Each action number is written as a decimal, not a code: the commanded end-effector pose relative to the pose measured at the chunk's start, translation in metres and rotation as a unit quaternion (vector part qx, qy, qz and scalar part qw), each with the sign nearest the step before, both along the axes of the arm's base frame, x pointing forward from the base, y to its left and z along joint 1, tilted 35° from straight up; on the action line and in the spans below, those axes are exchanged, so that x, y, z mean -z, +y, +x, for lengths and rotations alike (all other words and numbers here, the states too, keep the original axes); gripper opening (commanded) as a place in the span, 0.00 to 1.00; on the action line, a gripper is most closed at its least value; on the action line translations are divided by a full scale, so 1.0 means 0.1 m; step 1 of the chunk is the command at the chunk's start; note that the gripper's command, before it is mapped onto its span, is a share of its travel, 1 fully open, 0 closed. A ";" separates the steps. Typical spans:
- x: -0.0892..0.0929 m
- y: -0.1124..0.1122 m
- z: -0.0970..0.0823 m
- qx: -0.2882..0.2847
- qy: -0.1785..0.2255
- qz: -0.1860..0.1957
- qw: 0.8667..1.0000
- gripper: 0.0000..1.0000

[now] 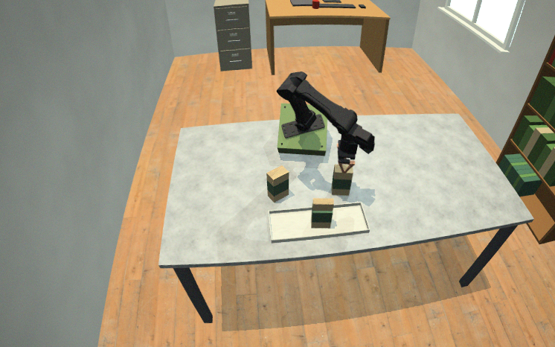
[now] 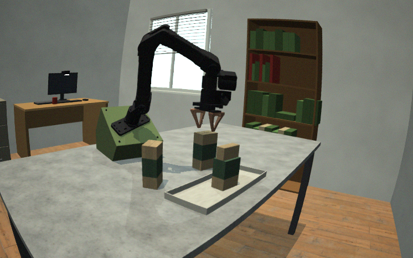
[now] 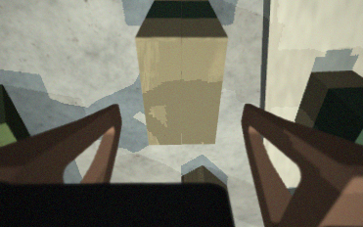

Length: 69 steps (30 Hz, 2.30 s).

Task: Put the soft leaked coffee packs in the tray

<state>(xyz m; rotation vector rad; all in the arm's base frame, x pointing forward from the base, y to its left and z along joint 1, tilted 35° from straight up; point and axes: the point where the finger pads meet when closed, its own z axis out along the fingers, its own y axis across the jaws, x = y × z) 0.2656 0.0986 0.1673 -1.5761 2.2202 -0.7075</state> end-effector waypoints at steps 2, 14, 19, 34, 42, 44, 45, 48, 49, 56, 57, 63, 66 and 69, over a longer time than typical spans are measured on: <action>-0.06 0.13 0.05 -0.009 -0.006 0.012 1.000 0.77; -0.02 0.10 0.07 -0.009 -0.006 0.010 1.000 0.77; 0.16 0.00 0.06 -0.003 0.009 -0.001 1.000 0.77; 0.40 -0.06 0.21 -0.003 0.009 0.000 1.000 0.77; 0.39 -0.03 0.28 -0.006 0.000 0.005 1.000 0.77; 0.42 -0.05 0.27 -0.005 0.004 0.003 1.000 0.77; 0.42 -0.05 0.27 -0.005 0.004 0.003 1.000 0.77; 0.42 -0.03 0.26 -0.007 0.004 0.003 1.000 0.77; 0.42 -0.03 0.26 -0.007 0.004 0.003 1.000 0.77; 0.42 -0.03 0.26 -0.007 0.004 0.003 1.000 0.77; 0.42 -0.03 0.26 -0.007 0.005 0.003 1.000 0.77; 0.42 -0.03 0.26 -0.007 0.005 0.003 1.000 0.77; 0.42 -0.03 0.26 -0.007 0.005 0.003 1.000 0.77; 0.42 -0.03 0.26 -0.007 0.005 0.003 1.000 0.77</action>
